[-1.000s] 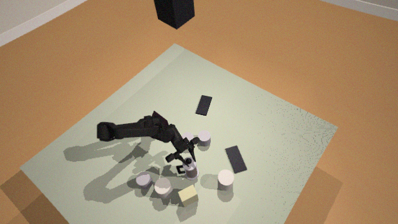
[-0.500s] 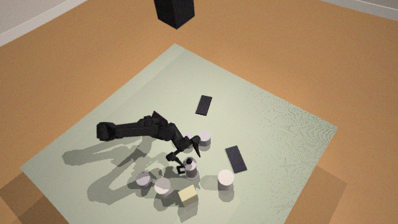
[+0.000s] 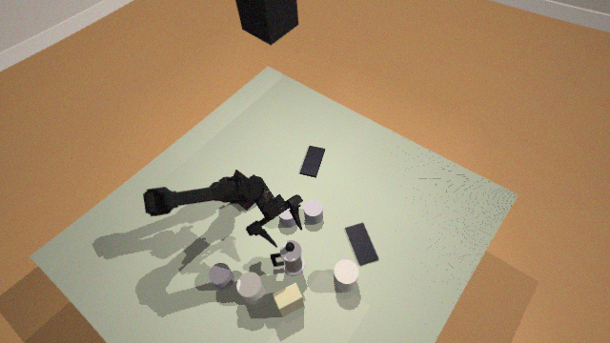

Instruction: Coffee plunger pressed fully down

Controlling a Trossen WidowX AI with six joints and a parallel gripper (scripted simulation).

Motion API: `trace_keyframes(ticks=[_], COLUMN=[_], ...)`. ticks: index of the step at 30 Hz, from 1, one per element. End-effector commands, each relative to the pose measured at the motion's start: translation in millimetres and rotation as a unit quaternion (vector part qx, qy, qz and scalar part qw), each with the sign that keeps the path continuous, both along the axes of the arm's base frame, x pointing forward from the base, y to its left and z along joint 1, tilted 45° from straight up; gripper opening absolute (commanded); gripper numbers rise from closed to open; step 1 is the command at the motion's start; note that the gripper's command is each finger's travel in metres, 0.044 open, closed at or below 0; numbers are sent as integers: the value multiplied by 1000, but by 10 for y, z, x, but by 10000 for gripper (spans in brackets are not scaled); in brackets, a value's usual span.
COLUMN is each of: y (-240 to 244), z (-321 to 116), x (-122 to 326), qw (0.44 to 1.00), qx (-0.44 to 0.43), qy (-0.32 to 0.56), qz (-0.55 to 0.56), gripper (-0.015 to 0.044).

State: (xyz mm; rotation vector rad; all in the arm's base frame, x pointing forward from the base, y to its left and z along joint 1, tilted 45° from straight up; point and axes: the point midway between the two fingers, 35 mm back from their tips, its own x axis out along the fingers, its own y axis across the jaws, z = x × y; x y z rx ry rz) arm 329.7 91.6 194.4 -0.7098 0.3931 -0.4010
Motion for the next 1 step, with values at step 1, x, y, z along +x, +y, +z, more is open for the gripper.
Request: trace_keyframes(ticks=[1], y=[3], z=[28], x=[-13], qw=[1000], qx=[1], qy=[-3], qz=[-3], gripper=[440])
